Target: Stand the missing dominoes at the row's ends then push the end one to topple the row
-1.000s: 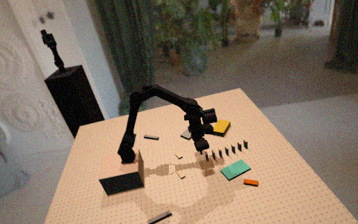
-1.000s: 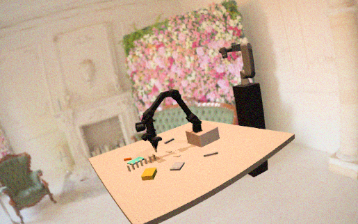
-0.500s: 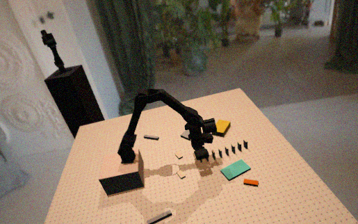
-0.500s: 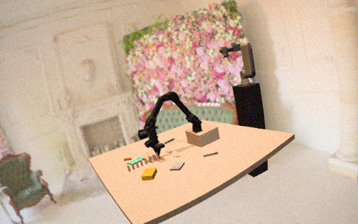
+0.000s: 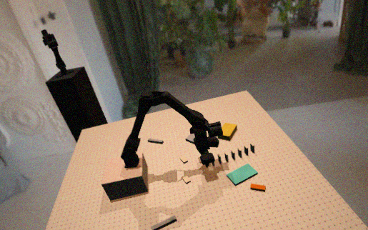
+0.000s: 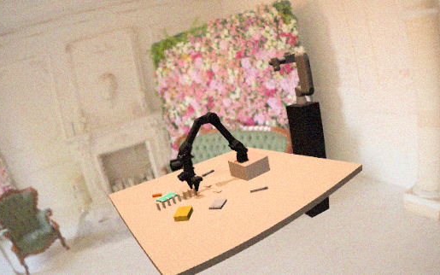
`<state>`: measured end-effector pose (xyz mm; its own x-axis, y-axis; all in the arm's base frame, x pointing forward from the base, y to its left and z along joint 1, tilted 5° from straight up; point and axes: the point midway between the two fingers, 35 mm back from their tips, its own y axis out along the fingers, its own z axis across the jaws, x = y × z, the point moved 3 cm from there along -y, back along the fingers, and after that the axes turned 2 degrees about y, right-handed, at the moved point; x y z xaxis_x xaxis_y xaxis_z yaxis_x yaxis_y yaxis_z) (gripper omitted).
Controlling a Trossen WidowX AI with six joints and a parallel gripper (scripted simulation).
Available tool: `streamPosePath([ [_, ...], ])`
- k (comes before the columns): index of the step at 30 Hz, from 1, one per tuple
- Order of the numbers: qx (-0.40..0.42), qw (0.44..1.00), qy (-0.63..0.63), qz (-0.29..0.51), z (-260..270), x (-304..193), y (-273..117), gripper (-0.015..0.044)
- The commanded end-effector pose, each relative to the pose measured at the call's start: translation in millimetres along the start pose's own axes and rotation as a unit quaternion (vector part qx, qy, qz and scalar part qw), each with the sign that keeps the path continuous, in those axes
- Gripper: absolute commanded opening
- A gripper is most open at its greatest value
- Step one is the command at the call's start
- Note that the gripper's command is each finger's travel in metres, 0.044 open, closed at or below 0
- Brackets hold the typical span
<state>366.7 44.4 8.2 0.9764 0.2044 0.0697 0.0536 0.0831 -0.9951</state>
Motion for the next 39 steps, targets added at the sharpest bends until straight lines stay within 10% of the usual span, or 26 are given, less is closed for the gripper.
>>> streamPosePath([
  [1,-0.001,1.0,0.003,0.003,-0.3,-1.0,2.4,0.0422],
  [14,0.0,1.0,0.0,0.0,0.2,1.4,-128.2,0.044],
  [21,-0.001,1.0,0.009,0.0,-1.4,0.2,-127.5,0.044],
  [33,-0.008,0.821,0.571,0.003,-79.0,-104.9,-52.6,0.044],
  [39,-0.008,0.8,0.6,0.003,-81.4,-112.5,-48.4,0.044],
])
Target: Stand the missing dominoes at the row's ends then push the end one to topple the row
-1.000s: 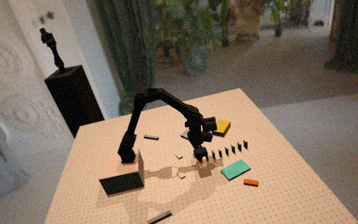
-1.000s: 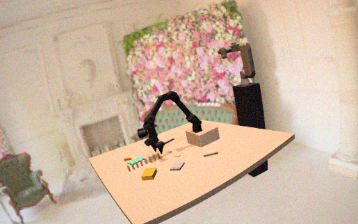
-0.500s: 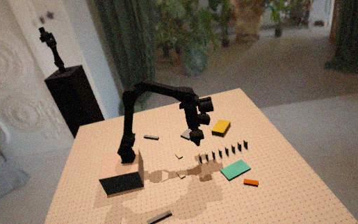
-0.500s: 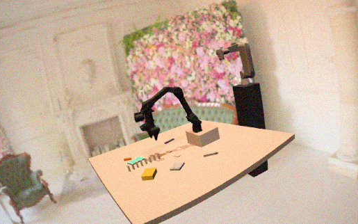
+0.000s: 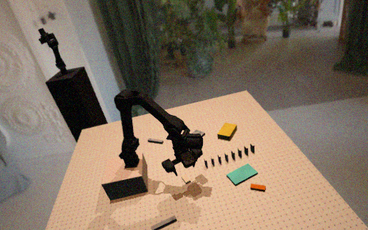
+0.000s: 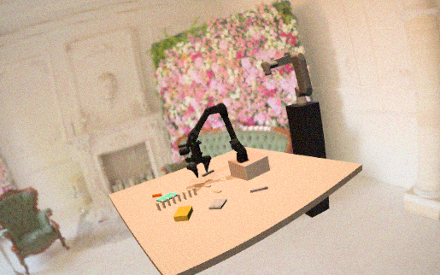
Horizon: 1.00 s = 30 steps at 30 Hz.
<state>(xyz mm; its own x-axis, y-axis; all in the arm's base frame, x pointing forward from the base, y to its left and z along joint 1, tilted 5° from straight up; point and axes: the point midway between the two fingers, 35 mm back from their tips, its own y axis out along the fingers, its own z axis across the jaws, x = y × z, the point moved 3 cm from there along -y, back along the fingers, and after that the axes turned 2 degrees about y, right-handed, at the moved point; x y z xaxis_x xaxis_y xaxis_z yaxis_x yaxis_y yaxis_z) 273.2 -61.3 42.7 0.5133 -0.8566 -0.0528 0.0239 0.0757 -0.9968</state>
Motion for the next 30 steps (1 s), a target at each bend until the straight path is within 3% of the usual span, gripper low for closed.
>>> streamPosePath([
  [1,0.006,1.0,0.022,-0.006,-2.1,-0.4,-0.2,0.044],
  [4,0.006,1.0,0.022,-0.006,-1.3,-0.8,5.1,0.044],
  [12,0.006,1.0,0.022,-0.006,-1.2,-0.8,63.8,0.044],
  [30,0.006,1.0,0.022,-0.006,-0.8,-3.8,80.1,0.044],
])
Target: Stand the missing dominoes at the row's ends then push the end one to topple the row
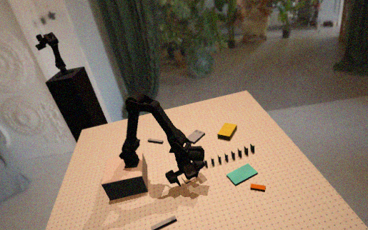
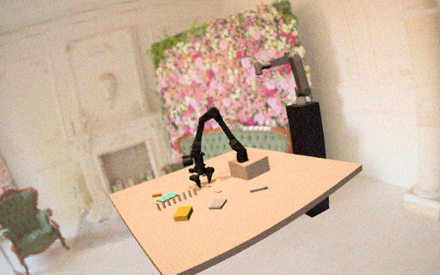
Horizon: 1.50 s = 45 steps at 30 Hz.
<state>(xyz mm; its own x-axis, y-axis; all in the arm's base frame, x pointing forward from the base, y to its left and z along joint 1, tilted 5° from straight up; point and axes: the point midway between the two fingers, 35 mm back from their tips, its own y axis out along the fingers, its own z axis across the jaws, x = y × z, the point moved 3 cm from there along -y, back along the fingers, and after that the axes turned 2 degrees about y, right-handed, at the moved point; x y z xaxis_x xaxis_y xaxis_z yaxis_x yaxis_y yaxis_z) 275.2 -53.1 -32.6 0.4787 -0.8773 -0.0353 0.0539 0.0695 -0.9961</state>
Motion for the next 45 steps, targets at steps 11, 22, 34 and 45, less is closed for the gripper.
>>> streamPosePath([
  [11,-0.005,1.0,0.003,0.004,-2.4,-1.8,4.2,0.0204],
  [22,-0.005,1.0,0.003,0.004,-2.4,-1.8,4.2,0.0107],
  [34,-0.005,1.0,0.003,0.004,-1.6,6.5,-103.4,0.0107],
  [45,-0.006,1.0,0.018,0.002,-6.6,33.9,-157.6,0.0107],
])
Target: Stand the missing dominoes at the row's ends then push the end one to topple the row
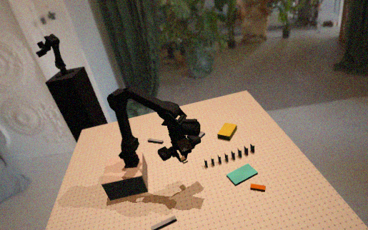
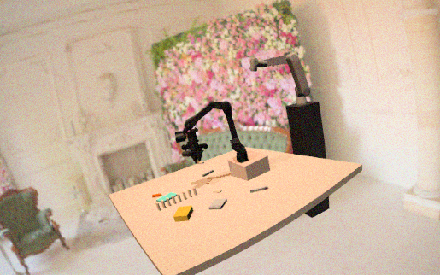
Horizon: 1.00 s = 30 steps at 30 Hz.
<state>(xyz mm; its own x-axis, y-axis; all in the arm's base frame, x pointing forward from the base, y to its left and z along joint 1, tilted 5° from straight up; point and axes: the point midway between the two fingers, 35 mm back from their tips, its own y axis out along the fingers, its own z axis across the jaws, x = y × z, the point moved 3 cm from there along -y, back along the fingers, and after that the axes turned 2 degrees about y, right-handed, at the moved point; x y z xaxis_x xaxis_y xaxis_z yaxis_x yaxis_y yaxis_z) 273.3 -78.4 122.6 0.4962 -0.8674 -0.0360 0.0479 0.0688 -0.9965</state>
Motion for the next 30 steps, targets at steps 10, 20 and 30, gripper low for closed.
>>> streamPosePath([
  [10,-0.004,0.988,0.156,-0.004,-38.3,90.2,-0.2,0.0107],
  [20,-0.028,0.989,0.099,-0.106,-25.1,109.8,33.3,0.0107],
  [30,-0.049,0.974,0.051,-0.214,-10.3,123.7,60.6,0.0107],
])
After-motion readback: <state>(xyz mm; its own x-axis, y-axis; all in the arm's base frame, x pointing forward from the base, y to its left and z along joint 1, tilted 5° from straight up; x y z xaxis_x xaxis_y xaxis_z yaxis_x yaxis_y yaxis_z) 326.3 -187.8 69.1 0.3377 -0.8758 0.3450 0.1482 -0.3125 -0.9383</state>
